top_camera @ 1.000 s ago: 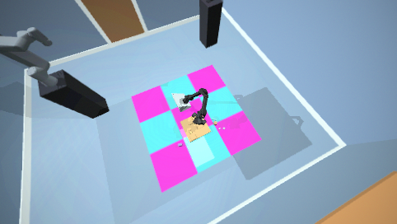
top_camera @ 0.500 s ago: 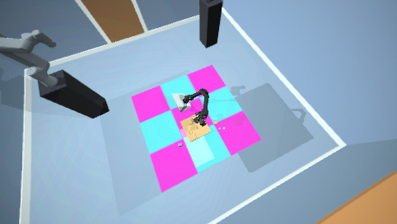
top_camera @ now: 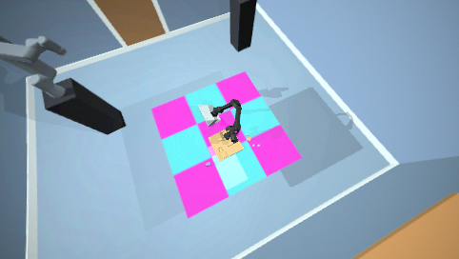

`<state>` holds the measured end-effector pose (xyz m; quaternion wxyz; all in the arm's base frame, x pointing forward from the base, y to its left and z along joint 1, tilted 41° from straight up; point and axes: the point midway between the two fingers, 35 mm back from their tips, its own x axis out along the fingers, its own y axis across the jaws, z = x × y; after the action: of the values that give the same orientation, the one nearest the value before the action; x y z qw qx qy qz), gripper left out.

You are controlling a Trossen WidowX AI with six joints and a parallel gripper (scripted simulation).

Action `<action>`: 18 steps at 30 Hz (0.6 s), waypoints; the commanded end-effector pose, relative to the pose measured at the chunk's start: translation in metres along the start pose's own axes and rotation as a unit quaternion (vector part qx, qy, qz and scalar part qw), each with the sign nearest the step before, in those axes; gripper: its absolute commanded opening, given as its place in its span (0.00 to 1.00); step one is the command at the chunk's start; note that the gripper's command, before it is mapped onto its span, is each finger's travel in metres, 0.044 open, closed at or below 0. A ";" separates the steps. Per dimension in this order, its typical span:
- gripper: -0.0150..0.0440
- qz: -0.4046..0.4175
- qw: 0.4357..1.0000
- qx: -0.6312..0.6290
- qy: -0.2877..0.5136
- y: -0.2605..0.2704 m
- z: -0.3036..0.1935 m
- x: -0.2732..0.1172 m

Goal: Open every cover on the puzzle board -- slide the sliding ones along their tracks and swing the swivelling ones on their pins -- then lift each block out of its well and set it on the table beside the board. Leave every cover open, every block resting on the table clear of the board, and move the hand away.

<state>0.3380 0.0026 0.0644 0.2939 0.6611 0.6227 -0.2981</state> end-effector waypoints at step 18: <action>0.25 0.000 1.000 0.003 0.002 0.001 -0.001 0.020</action>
<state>0.3404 0.0132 0.0519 0.2946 0.6615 0.6221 -0.2977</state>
